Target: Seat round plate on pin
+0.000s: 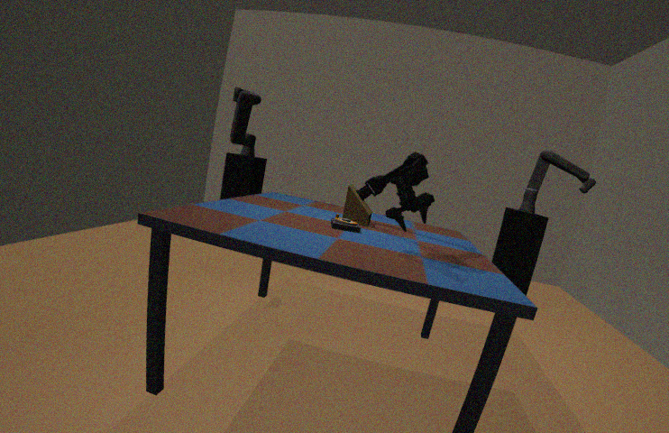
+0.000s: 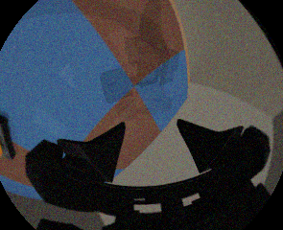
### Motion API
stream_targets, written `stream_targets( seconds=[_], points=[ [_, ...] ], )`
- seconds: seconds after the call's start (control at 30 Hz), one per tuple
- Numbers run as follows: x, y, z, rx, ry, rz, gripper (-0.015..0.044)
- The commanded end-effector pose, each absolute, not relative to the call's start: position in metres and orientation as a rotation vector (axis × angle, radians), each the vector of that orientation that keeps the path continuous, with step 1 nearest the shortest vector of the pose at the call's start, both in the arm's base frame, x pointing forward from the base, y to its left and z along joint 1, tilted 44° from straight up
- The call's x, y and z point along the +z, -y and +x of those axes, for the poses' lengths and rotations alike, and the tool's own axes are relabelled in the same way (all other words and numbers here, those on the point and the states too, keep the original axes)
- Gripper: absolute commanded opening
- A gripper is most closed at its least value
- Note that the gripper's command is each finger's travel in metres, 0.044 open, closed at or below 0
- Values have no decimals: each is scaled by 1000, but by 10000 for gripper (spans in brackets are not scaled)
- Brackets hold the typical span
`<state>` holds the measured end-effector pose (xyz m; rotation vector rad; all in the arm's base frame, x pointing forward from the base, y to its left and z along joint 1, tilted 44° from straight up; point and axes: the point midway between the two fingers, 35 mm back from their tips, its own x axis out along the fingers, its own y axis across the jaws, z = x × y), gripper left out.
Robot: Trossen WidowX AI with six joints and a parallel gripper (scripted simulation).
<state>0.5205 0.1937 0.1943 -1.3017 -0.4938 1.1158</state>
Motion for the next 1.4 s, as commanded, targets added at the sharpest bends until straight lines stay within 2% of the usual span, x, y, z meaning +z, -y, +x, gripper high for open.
stream_targets(
  seconds=[0.0, 0.1, 0.27, 0.47, 0.57, 0.77, 0.9, 1.37],
  points=[
    [189, -189, 521, 1121, 463, -1284, 374],
    [135, -137, 514, 1151, 114, -1063, 295],
    [91, -94, 497, 1137, -177, -851, 164],
    [18, -26, 434, 1043, -680, -459, 6],
    [-1, -6, 407, 983, -846, -283, 0],
    [-38, 33, 307, 720, -1322, 334, 0],
    [-41, 37, 268, 610, -1470, 558, 0],
    [-54, 23, 263, 600, -1482, 578, 0]
  ],
)
